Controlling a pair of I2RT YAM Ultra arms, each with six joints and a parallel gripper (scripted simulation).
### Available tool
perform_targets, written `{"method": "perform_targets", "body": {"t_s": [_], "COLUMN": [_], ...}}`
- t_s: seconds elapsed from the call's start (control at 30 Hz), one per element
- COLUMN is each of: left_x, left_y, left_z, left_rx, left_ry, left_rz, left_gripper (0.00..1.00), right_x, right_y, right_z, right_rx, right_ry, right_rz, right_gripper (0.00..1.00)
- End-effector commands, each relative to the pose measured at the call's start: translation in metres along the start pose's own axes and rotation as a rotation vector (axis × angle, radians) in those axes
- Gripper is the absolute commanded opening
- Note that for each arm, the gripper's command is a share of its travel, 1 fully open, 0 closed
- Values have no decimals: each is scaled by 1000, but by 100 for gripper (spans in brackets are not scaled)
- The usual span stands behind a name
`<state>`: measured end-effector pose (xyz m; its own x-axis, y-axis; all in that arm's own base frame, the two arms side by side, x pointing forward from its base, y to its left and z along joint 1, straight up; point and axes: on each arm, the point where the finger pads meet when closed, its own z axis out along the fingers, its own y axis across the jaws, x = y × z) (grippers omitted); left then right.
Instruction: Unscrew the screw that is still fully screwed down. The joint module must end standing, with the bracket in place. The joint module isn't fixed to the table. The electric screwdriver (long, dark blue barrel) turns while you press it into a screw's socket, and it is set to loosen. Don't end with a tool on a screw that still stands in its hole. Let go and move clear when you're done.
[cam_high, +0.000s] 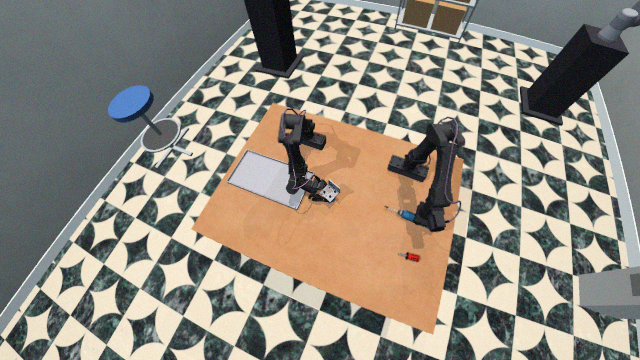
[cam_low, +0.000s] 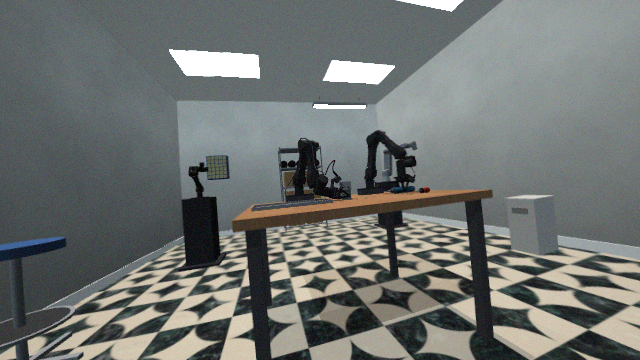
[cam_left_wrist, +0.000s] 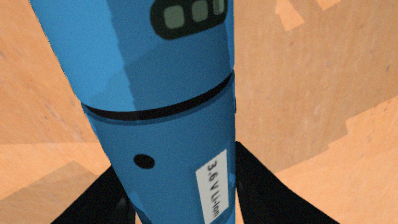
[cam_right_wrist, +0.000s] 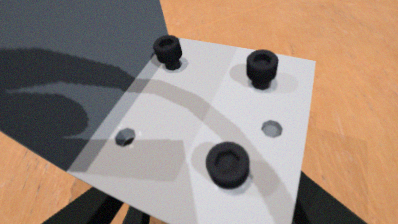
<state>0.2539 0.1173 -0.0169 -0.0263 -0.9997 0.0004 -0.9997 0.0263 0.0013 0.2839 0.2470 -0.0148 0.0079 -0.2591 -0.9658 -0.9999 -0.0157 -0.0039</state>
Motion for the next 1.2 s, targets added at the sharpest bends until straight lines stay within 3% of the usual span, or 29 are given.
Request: {"method": "perform_targets", "body": {"t_s": [0.0, 0.17, 0.2, 0.73, 0.77, 1.17], "left_x": [0, 0, 0, 0, 0, 0], "left_y": [-4, -4, -4, -4, -4, -4], "left_z": [-4, -4, -4, -4, -4, -4], "left_rx": [15, 15, 15, 15, 15, 15], "left_ry": [-7, -7, -7, -7, -7, -7], "left_rz": [6, 6, 6, 6, 6, 6], "left_gripper": [42, 42, 49, 49, 57, 57], "right_x": [-6, -6, -6, -6, -6, -6], "right_y": [-3, -3, -3, -3, -3, -3], "right_z": [0, 0, 0, 0, 0, 0], "right_rx": [-2, -2, -2, -2, -2, -2], "right_ry": [-10, -10, -10, -10, -10, -10], "right_rz": [-16, -16, -16, -16, -16, -16], "right_gripper": [59, 59, 59, 59, 59, 59]}}
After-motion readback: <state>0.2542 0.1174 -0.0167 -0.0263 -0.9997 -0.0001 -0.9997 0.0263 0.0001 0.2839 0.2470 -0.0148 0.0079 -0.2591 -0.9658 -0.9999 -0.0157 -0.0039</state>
